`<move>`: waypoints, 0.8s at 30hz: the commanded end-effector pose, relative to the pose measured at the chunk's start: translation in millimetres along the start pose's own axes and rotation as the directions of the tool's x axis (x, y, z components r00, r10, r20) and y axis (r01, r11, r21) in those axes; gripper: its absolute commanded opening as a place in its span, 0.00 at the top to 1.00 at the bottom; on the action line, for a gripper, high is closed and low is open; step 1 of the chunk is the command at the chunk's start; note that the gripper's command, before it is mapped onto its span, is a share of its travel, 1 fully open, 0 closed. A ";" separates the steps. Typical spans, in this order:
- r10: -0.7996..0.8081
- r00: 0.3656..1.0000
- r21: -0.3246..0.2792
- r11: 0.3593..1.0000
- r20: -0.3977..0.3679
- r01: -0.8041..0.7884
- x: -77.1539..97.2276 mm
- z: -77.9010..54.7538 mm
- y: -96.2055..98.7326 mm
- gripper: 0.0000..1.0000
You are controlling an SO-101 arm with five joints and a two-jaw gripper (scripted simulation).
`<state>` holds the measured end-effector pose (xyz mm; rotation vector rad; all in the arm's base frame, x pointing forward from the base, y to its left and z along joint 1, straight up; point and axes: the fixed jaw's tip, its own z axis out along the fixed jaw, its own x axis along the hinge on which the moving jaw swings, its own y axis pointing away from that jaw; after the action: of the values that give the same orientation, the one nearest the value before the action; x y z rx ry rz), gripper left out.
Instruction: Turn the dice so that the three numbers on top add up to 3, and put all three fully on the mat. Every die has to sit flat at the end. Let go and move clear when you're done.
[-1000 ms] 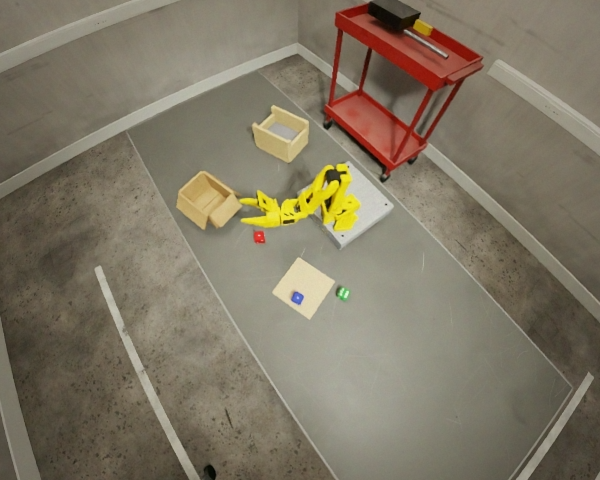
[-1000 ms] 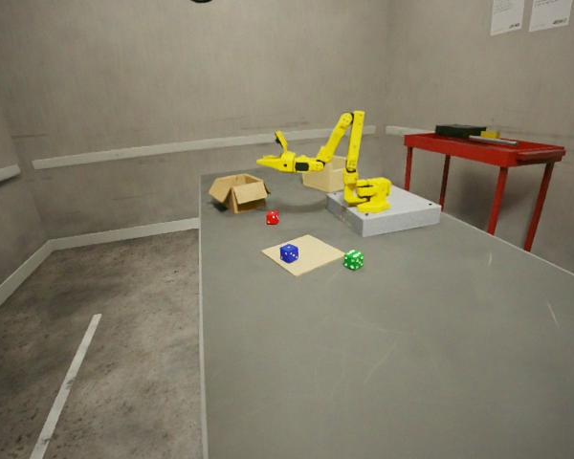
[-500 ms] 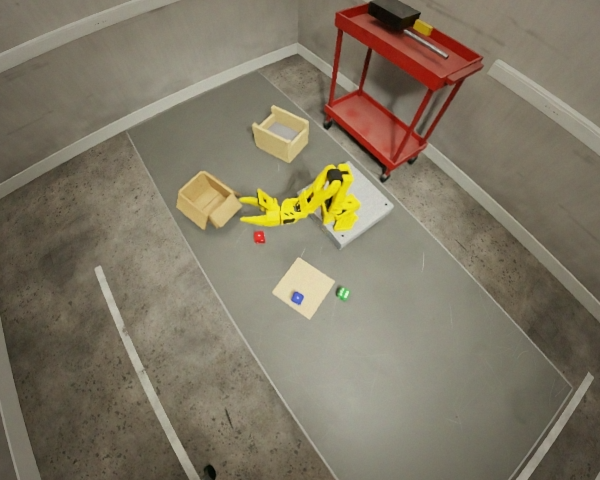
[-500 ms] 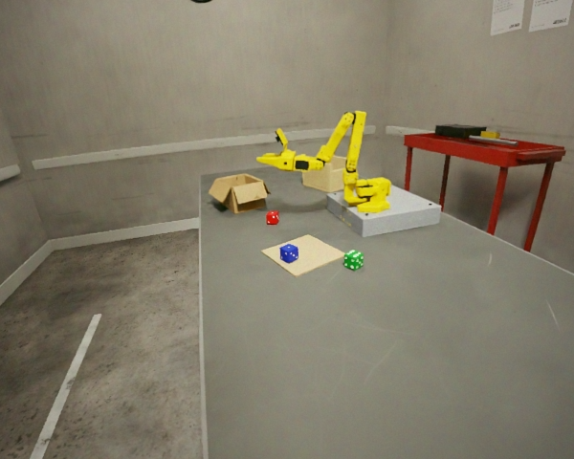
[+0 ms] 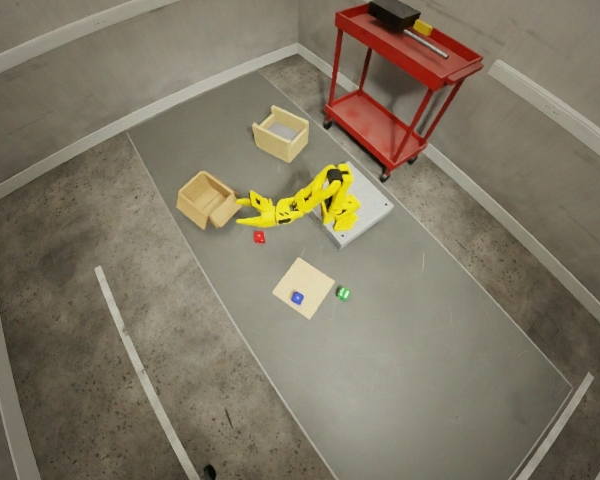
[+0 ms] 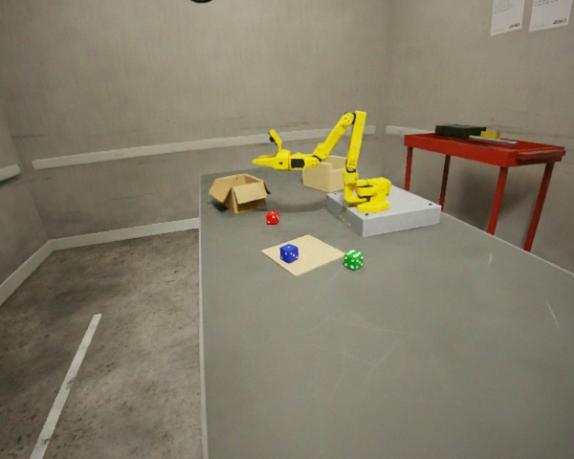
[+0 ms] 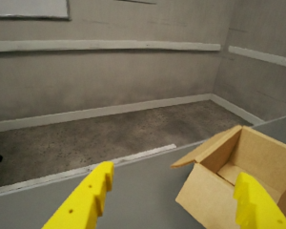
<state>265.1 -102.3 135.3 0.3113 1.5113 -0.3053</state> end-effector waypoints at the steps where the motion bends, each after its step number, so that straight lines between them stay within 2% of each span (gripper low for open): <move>1: 0.006 0.999 0.004 1.000 -0.051 -0.006 2.9 9.1 -1.0 0.65; 7: 0.016 0.988 0.004 1.000 -0.154 -0.016 9.0 22.0 0.1 0.65; 9: 0.016 0.988 0.004 1.000 -0.154 -0.016 9.0 22.0 0.1 0.65; 17: 0.032 0.946 0.008 0.999 -0.323 -0.031 16.1 36.6 2.0 0.65; 24: 0.046 0.877 0.016 0.999 -0.479 -0.043 19.2 42.2 4.1 0.65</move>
<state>301.4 -116.5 119.8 0.4201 1.8858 -0.2328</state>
